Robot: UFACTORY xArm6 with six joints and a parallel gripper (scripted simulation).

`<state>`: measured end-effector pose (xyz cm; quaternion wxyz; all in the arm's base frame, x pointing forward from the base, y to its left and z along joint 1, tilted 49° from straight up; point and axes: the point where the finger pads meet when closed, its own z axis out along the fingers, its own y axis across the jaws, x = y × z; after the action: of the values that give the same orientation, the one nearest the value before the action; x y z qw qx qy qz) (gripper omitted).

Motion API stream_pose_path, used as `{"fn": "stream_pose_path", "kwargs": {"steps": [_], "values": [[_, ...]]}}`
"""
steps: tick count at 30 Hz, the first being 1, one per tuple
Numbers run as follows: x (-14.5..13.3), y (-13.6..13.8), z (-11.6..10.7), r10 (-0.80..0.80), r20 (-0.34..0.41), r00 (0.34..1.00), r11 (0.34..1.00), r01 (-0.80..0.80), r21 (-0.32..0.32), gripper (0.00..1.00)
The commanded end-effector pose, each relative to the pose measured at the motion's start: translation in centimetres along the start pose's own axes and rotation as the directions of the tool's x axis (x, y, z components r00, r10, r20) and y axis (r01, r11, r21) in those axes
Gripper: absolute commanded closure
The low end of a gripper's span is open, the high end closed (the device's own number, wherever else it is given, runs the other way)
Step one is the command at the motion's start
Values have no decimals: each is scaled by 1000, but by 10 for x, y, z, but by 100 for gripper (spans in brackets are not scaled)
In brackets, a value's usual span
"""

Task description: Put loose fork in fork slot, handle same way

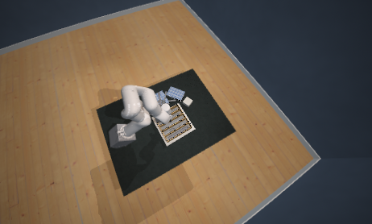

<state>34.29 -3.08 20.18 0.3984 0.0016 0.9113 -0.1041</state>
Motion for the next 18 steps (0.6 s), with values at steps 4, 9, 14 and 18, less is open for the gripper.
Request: {"fn": "stream_pose_path", "kwargs": {"steps": [4,9,14,18], "values": [[-1,0,0,0,2,1000,1000,0,0,76],[-1,0,-2,0,2,1000,1000,0,1,76],[-1,0,-8,0,2,1000,1000,0,1,76],[-1,0,-15,0,2,1000,1000,0,0,76]]}}
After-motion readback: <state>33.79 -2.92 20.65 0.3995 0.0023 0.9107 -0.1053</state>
